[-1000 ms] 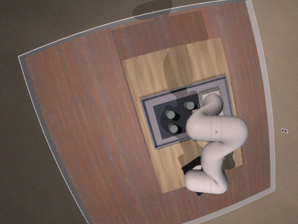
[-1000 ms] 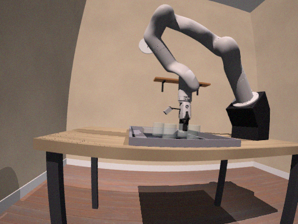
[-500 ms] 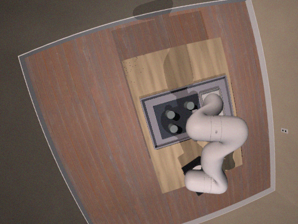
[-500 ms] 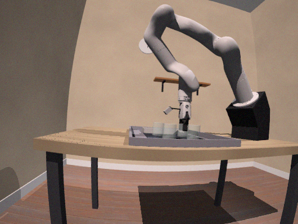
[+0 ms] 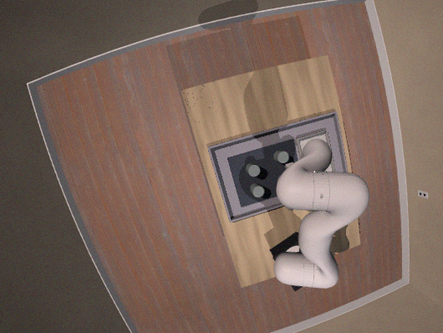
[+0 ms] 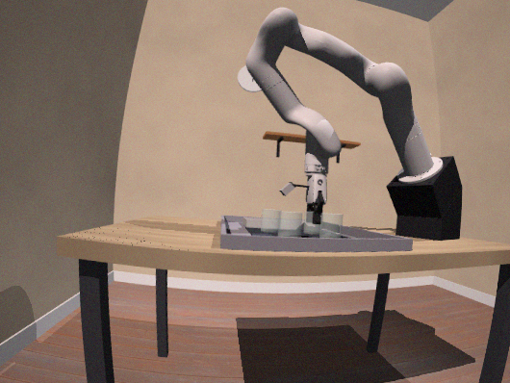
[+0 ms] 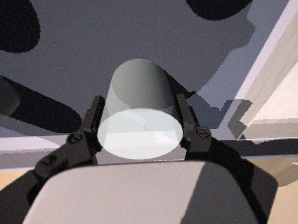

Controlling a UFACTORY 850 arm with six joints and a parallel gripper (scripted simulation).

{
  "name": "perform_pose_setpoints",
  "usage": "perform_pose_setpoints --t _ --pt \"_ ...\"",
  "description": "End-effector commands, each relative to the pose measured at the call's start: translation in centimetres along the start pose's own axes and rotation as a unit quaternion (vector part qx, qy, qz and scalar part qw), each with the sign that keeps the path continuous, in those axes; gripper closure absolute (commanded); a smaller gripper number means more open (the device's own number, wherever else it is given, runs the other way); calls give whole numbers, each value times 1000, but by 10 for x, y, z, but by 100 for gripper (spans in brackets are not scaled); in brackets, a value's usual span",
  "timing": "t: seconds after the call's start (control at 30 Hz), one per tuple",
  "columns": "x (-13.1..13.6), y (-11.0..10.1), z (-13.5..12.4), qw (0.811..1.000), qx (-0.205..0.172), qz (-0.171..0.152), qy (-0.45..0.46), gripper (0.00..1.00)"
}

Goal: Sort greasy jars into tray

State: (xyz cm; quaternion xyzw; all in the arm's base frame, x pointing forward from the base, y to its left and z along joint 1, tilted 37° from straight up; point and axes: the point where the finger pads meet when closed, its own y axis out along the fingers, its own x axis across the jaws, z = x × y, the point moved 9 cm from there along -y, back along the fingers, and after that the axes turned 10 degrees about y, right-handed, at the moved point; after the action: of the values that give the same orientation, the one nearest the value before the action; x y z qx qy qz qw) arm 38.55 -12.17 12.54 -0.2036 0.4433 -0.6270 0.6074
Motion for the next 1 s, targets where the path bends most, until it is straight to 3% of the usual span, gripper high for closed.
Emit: perform_pose_setpoints --t 0.0,0.97 --pt "0 0 0 1000 0 0 0 28" --pt "0 0 0 1000 0 0 0 31"
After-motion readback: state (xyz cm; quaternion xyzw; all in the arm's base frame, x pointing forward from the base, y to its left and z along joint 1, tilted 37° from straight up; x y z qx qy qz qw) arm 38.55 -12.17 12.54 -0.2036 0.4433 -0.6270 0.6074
